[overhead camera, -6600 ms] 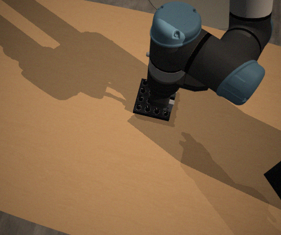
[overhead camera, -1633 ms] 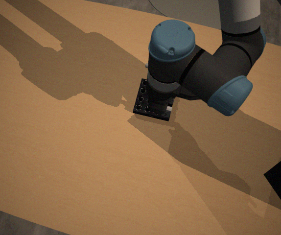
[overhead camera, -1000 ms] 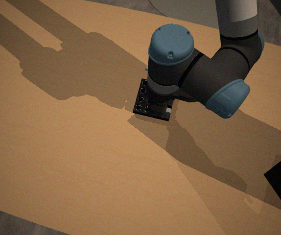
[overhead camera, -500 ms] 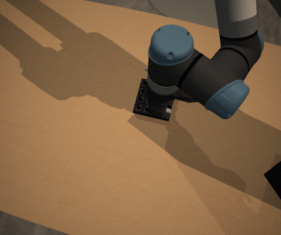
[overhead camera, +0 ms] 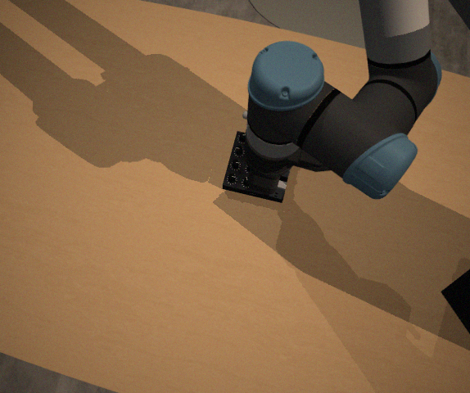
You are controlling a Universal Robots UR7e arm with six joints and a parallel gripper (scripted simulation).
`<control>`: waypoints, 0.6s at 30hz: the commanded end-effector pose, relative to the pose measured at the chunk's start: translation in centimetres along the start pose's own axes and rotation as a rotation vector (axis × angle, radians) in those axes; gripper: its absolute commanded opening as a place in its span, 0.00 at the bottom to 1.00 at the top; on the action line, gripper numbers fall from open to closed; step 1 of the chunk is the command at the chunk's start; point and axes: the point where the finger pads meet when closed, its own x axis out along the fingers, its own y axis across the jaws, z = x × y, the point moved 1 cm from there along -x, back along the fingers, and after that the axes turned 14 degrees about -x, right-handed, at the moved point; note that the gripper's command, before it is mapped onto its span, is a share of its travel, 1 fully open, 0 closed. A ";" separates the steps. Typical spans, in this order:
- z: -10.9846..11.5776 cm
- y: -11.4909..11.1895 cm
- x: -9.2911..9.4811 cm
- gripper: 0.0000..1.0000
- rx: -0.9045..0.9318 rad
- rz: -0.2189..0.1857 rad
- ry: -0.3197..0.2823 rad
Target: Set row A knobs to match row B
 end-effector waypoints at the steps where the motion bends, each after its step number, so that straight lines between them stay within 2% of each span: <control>1: 0.0 0.0 0.0 0.46 0.000 0.000 -0.001; 9: 0.0 0.0 0.0 0.46 0.000 0.000 -0.001; 10: 0.0 0.0 0.0 0.30 0.000 0.000 -0.001; 18: 0.0 0.0 0.0 0.30 0.000 0.000 -0.001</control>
